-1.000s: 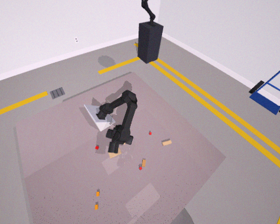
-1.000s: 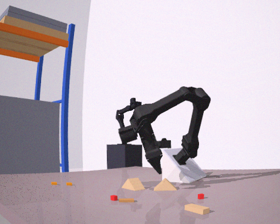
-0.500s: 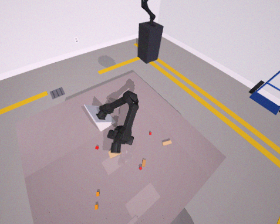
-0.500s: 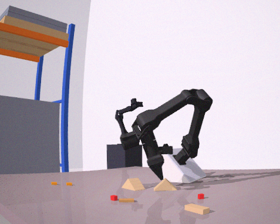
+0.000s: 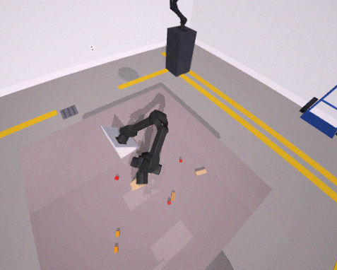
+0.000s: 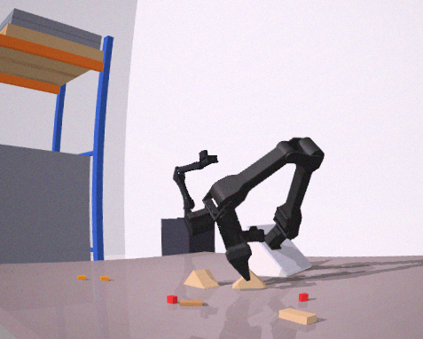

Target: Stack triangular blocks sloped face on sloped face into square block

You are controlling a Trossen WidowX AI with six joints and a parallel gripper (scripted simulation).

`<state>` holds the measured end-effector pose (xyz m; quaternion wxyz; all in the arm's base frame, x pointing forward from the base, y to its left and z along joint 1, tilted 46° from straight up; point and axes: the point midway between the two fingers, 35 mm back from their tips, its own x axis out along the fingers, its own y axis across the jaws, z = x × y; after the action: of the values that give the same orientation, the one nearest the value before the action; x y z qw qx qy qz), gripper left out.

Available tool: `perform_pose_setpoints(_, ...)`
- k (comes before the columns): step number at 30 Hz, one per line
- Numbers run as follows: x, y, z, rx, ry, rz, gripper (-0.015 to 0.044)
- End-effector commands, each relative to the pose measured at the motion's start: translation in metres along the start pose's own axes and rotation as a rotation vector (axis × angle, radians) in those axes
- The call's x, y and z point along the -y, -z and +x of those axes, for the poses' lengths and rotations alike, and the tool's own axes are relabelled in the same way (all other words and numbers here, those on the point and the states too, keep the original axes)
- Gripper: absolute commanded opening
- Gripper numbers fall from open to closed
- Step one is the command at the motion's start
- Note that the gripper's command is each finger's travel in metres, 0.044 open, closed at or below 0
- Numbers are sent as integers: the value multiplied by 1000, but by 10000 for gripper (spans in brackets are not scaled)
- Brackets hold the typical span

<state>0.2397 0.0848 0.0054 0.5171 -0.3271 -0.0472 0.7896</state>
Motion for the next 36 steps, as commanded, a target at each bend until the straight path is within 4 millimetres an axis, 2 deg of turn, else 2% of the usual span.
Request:
perform_pose_setpoints(1, -1, -2, 7, 8, 3, 9, 440)
perform_pose_setpoints(10, -1, -4, 19, 14, 4, 8, 440)
perform_pose_setpoints(17, -1, -4, 19, 14, 4, 8, 256)
perform_pose_setpoints(25, -1, -4, 19, 14, 4, 8, 203)
perform_pose_setpoints(33, -1, -5, 14, 12, 2, 3, 0)
perform_pose_setpoints(36, -1, -5, 14, 12, 2, 3, 0)
